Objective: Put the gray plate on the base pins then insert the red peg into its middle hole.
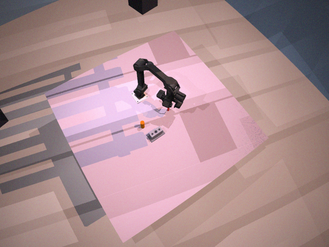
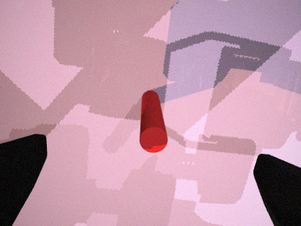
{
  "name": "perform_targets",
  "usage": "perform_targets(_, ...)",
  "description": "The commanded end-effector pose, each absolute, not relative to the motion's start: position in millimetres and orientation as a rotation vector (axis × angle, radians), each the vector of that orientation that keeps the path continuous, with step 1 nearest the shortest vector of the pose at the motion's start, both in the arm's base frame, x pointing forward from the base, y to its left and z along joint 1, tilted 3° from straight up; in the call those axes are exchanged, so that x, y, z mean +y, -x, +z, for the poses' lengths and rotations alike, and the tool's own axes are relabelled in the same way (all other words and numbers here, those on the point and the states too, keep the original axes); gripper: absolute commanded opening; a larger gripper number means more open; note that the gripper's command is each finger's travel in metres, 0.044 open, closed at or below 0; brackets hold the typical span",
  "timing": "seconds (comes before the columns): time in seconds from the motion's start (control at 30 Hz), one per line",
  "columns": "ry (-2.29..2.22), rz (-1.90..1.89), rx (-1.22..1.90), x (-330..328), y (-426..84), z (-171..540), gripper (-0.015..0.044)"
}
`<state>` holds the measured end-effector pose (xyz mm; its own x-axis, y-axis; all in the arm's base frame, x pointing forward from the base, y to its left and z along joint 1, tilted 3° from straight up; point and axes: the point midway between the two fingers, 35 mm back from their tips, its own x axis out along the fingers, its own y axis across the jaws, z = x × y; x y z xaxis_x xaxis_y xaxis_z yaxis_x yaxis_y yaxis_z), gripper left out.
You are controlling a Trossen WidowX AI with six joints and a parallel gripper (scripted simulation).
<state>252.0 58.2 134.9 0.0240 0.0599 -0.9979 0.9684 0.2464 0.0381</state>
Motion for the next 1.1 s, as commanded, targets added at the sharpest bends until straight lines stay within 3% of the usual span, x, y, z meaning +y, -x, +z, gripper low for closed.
perform_targets(0.0,-1.079,-0.975,1.34,59.7,-251.2,128.2,0.044)
perform_targets(1.07,-1.079,-0.975,1.34,63.5,-251.9,76.7,0.044)
